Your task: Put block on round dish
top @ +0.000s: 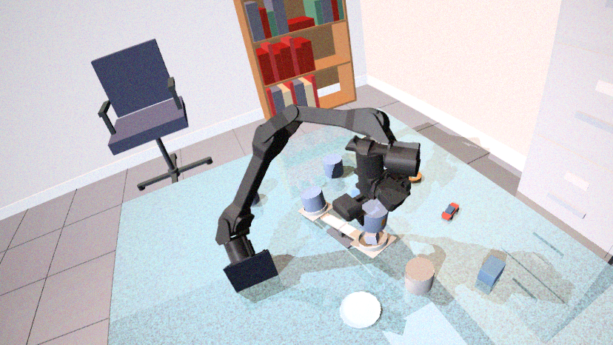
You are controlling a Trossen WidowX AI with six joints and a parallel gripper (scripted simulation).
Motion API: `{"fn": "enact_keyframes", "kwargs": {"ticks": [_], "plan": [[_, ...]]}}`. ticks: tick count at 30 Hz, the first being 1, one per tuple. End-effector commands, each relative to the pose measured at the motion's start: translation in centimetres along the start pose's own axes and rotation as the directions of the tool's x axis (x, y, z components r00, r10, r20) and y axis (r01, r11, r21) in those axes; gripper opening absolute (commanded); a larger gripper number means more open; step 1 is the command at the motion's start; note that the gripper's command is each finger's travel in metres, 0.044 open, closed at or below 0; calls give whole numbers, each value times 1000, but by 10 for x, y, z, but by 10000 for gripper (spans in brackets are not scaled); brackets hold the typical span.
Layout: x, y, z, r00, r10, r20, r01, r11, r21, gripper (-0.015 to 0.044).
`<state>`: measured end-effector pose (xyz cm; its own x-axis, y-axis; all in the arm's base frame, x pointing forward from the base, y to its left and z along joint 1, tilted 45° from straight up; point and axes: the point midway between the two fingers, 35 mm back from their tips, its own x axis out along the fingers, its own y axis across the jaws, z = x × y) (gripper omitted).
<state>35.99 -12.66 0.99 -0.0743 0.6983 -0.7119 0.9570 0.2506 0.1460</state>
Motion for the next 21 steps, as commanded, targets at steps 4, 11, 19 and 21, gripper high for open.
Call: {"fn": "enact_keyframes", "kwargs": {"ticks": [4, 11, 19, 21], "plan": [[-3, 0, 0, 1000, 0, 0, 0, 1000, 1, 0], [-3, 0, 0, 1000, 0, 0, 0, 1000, 1, 0], [-3, 0, 0, 1000, 0, 0, 0, 1000, 1, 0], [-3, 0, 0, 1000, 0, 0, 0, 1000, 1, 0]]}}
